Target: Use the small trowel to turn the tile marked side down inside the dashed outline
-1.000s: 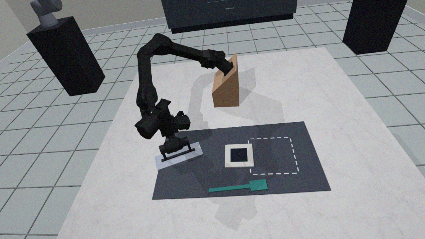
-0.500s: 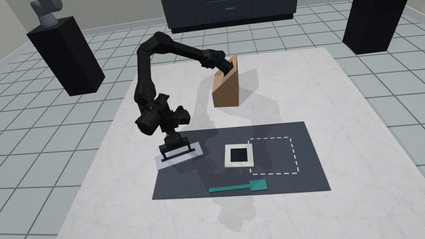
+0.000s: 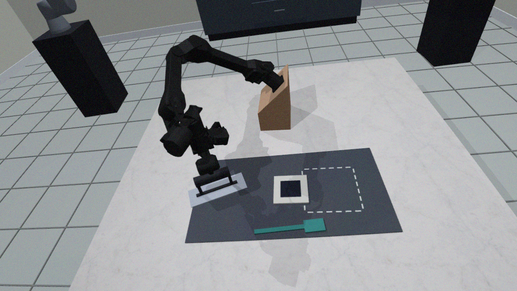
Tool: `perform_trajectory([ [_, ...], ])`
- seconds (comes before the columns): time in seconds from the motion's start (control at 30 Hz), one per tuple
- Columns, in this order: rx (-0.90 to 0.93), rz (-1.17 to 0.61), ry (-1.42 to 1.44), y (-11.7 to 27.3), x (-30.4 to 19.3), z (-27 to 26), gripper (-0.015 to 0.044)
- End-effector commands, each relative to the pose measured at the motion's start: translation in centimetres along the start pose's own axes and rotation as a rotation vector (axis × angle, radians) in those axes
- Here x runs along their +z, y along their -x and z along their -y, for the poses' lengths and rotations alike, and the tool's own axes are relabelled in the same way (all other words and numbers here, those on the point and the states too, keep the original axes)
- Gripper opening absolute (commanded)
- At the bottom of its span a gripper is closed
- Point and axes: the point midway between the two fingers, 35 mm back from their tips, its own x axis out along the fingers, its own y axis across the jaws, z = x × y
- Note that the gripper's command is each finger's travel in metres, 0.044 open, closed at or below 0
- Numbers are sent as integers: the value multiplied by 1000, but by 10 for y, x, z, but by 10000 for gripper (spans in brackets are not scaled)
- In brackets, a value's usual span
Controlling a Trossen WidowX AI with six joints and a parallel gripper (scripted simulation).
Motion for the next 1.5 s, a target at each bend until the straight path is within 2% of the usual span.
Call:
perform_trajectory([
  [0.0,-9,-1,-38,4,-2,-1,300],
  [0.9,-191,182,-905,-16,2,-7,300],
  [1.47,-224,325,-1405,-28,4,-27,300],
])
